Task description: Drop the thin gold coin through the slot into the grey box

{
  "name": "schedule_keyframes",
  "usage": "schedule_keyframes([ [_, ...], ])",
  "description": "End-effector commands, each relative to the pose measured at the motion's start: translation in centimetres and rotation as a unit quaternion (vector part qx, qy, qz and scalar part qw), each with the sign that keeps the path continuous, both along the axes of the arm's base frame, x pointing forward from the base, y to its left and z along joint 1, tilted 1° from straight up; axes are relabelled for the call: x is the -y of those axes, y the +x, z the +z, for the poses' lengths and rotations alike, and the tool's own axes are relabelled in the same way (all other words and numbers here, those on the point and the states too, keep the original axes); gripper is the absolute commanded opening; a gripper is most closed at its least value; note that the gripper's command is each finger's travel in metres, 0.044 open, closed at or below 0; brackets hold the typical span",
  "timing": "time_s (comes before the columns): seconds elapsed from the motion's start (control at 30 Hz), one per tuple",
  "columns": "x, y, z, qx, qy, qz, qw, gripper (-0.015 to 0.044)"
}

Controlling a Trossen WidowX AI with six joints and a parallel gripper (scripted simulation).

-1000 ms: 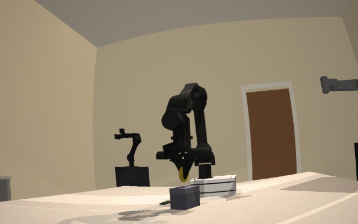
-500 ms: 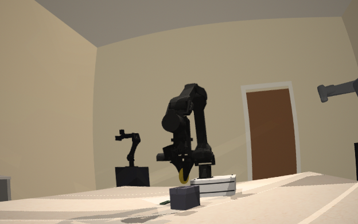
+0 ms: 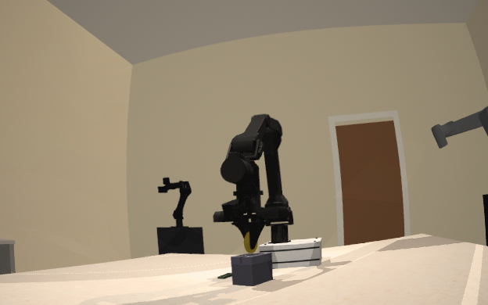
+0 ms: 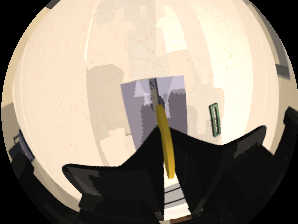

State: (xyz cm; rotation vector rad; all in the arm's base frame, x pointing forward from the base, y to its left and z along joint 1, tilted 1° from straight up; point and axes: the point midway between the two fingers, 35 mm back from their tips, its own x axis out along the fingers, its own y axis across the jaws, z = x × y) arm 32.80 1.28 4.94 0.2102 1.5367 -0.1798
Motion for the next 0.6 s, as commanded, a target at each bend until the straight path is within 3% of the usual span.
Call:
schedule_keyframes([
  [0.0, -0.01, -0.08, -0.27, -0.001, 0.0, 0.0, 1.0, 0.0],
  [0.07, -0.01, -0.08, -0.35, -0.001, 0.0, 0.0, 1.0, 0.0],
  [0.27, 0.0, 0.0, -0.13, 0.0, 0.0, 0.0, 1.0, 0.0157],
  [0.57, 0.0, 0.0, -0.13, 0.0, 0.0, 0.0, 1.0, 0.0161],
])
